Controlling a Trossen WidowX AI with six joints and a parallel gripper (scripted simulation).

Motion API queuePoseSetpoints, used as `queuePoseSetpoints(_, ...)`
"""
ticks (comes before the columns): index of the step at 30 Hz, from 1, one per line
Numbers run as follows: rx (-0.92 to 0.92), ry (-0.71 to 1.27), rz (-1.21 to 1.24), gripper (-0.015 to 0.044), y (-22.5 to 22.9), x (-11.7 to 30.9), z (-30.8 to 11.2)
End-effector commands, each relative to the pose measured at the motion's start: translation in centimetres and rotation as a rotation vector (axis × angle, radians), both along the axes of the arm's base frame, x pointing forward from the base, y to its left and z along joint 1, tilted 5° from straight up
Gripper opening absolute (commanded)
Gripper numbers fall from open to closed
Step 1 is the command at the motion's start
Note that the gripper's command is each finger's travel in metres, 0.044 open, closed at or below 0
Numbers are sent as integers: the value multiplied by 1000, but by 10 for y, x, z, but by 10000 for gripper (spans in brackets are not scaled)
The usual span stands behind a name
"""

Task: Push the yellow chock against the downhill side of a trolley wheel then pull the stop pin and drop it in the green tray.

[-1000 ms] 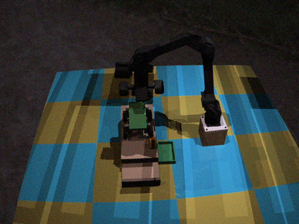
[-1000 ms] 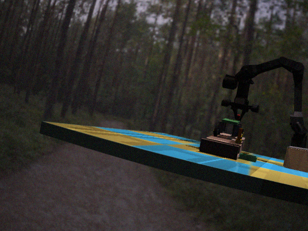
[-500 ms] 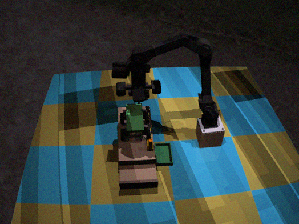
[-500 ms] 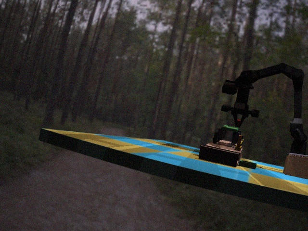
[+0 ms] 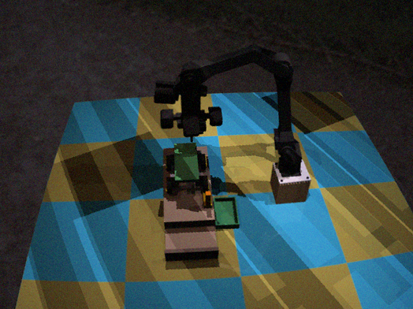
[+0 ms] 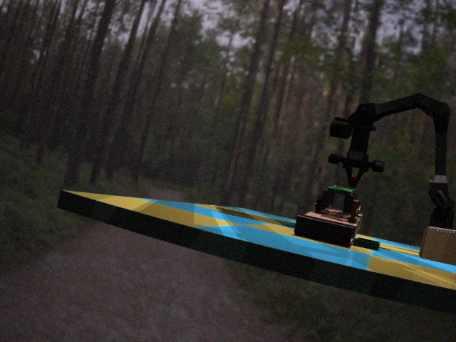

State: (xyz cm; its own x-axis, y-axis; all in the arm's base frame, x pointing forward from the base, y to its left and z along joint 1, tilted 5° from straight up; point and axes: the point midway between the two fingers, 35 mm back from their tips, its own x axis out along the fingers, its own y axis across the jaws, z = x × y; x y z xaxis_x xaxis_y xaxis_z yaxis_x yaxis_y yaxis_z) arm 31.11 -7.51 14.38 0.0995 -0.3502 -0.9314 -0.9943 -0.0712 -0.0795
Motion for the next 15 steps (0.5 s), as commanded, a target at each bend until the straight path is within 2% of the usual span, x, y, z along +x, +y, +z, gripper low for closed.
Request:
queuePoseSetpoints(1,-3,-6,3,0,-7,1,3)
queuePoseSetpoints(15,-5,-6,3,0,-21,-7,6)
